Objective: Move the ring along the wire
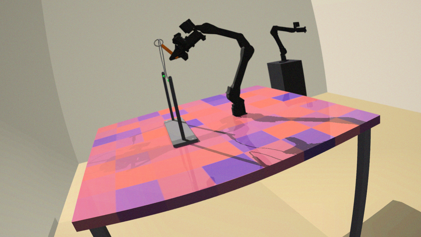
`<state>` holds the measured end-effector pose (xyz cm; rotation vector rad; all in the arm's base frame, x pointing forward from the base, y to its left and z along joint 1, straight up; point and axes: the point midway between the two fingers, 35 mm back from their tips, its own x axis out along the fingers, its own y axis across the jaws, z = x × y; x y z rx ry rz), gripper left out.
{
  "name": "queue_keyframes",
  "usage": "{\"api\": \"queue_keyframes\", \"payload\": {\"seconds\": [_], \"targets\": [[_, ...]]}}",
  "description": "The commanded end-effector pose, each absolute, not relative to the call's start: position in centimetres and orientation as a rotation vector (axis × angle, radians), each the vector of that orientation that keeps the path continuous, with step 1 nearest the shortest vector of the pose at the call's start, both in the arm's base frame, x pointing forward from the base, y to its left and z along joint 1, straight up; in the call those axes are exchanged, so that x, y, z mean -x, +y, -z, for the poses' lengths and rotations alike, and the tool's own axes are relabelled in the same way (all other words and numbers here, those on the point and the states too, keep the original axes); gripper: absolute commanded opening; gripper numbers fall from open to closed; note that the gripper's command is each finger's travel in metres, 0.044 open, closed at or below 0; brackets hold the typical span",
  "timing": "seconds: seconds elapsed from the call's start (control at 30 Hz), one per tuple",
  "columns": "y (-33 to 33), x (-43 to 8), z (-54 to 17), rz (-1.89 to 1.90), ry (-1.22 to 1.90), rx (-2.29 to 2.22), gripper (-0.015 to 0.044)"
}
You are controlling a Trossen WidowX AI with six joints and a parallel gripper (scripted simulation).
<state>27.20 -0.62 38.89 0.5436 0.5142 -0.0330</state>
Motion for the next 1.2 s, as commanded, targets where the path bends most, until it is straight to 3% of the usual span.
{"api": "queue_keyframes", "payload": {"seconds": [0.0, 1.17], "targets": [[-0.7, -27.2, -39.1, 0.045, 0.51, -0.493, -0.015], [-1.8, -27.1, -38.7, 0.168, 0.506, -0.067, -0.015]]}}
